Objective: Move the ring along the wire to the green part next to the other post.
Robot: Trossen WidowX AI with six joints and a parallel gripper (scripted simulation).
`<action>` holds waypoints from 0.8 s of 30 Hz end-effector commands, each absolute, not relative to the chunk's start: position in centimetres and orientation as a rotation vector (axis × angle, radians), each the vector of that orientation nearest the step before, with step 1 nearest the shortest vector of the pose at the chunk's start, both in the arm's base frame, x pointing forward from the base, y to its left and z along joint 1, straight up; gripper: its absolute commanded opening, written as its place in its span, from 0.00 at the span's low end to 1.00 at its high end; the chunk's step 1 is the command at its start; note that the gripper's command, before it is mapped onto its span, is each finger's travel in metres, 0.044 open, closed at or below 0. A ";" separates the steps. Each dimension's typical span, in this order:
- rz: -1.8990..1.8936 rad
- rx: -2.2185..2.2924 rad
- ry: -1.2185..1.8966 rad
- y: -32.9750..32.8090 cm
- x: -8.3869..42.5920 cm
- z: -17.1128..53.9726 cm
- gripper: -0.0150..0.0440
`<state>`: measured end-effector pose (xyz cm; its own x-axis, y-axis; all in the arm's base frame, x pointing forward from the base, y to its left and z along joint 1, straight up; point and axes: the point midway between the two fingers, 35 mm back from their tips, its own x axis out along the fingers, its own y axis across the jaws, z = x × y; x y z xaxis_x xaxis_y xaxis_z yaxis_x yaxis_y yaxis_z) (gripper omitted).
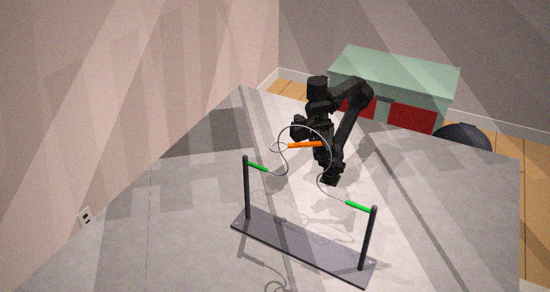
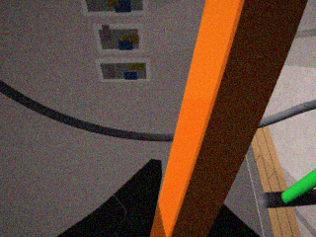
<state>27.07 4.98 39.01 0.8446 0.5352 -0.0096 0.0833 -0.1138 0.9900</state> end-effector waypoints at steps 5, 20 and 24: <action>0.378 1.560 0.502 5.0 27.2 38.9 0.00; 0.306 1.373 0.531 5.0 27.2 38.1 0.00; 0.287 1.324 0.538 5.0 27.2 37.9 0.00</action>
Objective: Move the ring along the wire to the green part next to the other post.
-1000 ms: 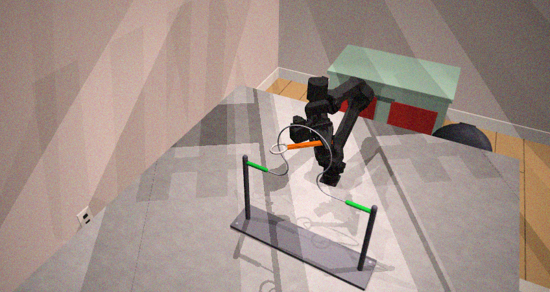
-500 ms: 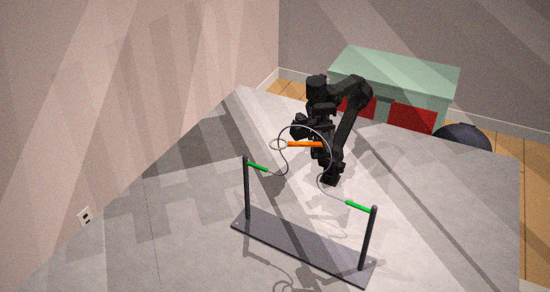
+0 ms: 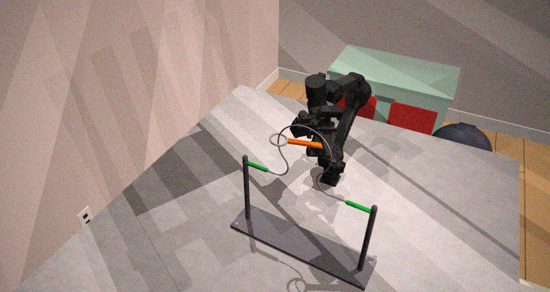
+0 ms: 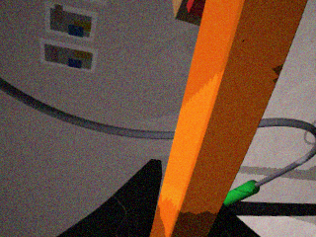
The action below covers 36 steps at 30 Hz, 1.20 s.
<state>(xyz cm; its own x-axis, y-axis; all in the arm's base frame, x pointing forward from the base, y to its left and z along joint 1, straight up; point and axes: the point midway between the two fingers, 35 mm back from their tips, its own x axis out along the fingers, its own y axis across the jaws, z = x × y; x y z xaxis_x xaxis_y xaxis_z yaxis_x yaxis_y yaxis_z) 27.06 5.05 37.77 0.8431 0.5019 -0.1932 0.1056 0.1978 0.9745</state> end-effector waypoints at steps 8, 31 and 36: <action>0.250 1.224 0.550 4.9 27.2 37.5 0.00; 0.144 0.938 0.576 4.4 27.2 36.4 0.00; 0.121 0.876 0.580 4.3 27.2 36.2 0.00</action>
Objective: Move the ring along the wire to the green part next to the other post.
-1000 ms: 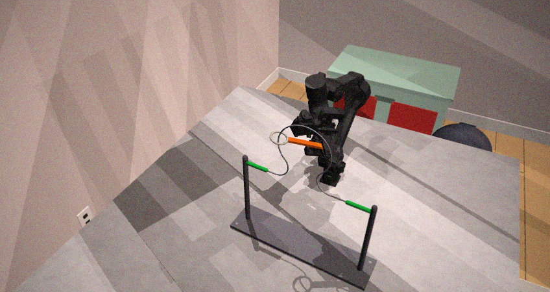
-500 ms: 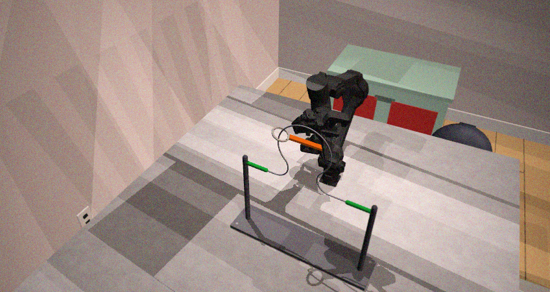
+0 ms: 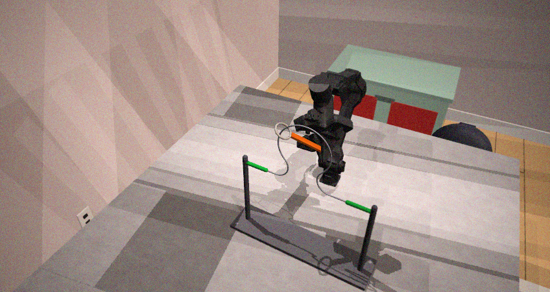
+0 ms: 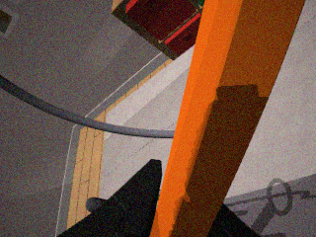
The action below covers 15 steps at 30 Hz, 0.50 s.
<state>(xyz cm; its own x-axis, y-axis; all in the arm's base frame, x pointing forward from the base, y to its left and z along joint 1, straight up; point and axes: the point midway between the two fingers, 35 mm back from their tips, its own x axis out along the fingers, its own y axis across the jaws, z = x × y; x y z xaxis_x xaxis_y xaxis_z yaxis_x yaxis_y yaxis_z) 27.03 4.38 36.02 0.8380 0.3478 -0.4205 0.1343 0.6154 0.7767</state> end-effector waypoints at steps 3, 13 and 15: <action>0.108 0.839 0.582 4.2 27.1 36.1 0.00; 0.064 0.714 0.588 3.8 27.1 35.7 0.00; 0.055 0.689 0.589 3.7 27.1 35.6 0.00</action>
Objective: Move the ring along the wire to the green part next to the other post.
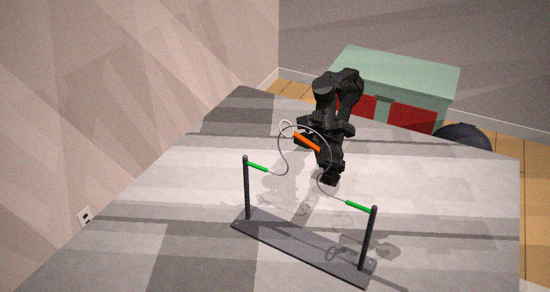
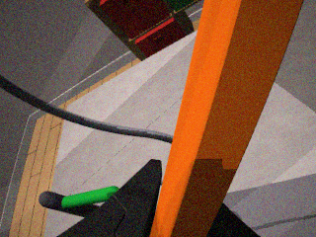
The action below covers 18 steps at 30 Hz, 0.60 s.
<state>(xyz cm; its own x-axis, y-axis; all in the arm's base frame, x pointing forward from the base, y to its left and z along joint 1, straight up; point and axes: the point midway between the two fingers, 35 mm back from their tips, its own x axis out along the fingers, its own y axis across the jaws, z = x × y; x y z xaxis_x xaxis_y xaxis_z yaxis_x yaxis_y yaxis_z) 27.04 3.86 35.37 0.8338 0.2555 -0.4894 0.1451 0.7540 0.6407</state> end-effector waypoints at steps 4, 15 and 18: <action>0.037 0.640 0.591 3.6 27.1 35.5 0.00; -0.010 0.502 0.593 3.1 27.1 35.1 0.00; -0.023 0.465 0.593 3.0 27.1 35.0 0.00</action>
<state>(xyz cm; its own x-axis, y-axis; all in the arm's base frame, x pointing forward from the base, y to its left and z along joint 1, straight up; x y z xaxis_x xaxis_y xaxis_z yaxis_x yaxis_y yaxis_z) 27.04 3.10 34.78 0.8284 0.1309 -0.5446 0.1545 0.8811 0.4469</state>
